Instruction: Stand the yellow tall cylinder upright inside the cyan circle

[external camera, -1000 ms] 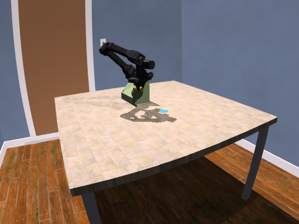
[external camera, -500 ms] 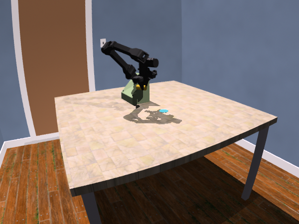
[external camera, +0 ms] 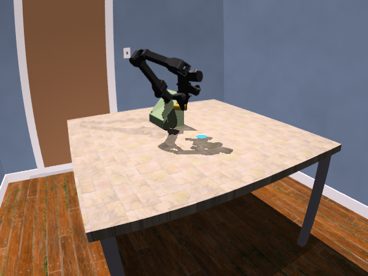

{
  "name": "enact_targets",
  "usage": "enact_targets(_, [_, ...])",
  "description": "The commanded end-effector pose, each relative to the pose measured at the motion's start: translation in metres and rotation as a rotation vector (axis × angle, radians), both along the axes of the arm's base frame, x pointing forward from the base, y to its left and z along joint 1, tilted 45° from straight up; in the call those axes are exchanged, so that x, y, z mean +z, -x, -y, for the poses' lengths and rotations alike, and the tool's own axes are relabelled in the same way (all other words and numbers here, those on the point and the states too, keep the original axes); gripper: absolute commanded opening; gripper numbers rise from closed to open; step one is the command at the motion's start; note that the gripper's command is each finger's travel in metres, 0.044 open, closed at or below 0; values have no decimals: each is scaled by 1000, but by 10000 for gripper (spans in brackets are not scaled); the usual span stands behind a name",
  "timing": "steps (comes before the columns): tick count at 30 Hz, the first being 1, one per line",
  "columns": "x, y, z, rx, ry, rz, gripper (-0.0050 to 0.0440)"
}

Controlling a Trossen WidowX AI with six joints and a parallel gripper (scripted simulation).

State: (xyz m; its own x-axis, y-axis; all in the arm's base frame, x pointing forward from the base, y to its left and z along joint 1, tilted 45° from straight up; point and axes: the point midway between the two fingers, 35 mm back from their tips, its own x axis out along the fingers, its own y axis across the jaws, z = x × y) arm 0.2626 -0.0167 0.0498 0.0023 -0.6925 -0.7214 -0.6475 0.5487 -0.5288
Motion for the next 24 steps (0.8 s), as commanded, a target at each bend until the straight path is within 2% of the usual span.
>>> enact_targets(1, [-4,-13,-8,47,-1,-45,105])
enact_targets(24, [-31,-61,-38,243,16,-231,105])
